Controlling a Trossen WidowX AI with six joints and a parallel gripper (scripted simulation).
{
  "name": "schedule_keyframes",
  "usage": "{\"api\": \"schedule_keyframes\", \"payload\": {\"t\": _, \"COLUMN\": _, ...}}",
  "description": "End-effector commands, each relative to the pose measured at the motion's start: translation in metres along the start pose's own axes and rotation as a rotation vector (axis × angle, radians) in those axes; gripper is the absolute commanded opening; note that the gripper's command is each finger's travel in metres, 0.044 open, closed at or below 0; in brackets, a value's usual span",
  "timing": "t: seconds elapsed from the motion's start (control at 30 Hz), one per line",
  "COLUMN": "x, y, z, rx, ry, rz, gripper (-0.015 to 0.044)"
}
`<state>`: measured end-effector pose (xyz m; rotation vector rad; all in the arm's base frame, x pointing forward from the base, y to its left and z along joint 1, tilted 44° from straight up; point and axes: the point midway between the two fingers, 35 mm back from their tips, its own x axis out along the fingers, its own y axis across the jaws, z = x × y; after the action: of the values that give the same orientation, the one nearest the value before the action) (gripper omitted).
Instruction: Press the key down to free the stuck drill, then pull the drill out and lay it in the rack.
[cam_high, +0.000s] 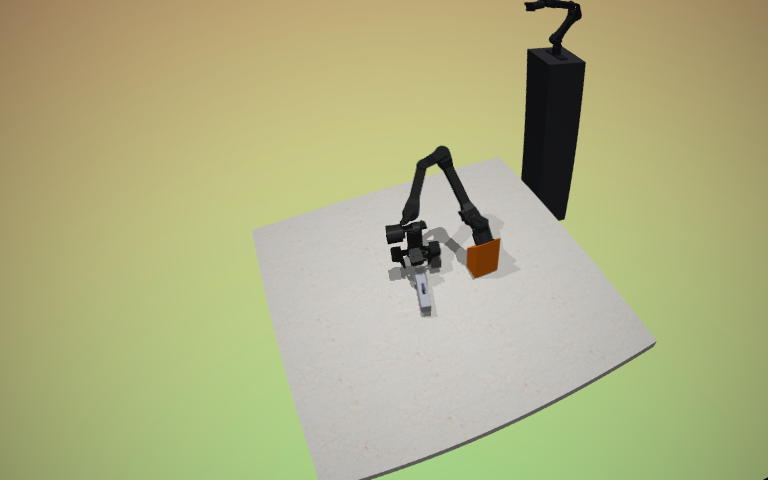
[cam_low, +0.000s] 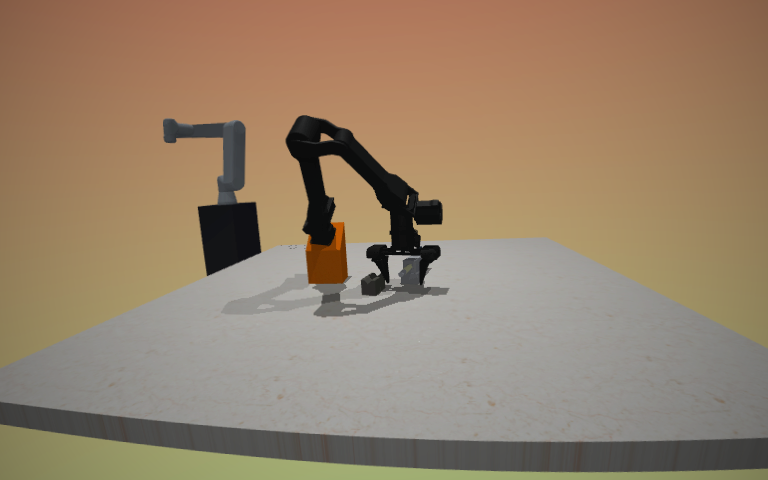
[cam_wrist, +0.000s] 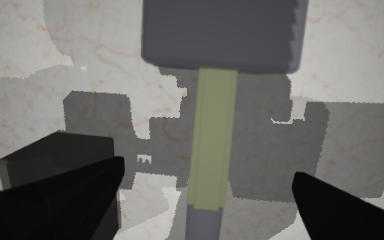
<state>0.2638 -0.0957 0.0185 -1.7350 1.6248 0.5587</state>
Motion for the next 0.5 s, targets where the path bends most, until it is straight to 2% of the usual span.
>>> {"api": "schedule_keyframes", "payload": {"t": 0.0, "x": 0.0015, "y": 0.0008, "z": 0.0022, "rx": 0.002, "ry": 0.002, "rz": 0.002, "gripper": 0.044}}
{"api": "schedule_keyframes", "payload": {"t": 0.07, "x": 0.002, "y": 0.0009, "z": 0.0031, "rx": 0.002, "ry": 0.002, "rz": 0.002, "gripper": 0.044}}
{"api": "schedule_keyframes", "payload": {"t": 0.47, "x": 0.0007, "y": 0.0001, "z": 0.0015, "rx": 0.0, "ry": 0.0, "rz": 0.0, "gripper": 0.0125}}
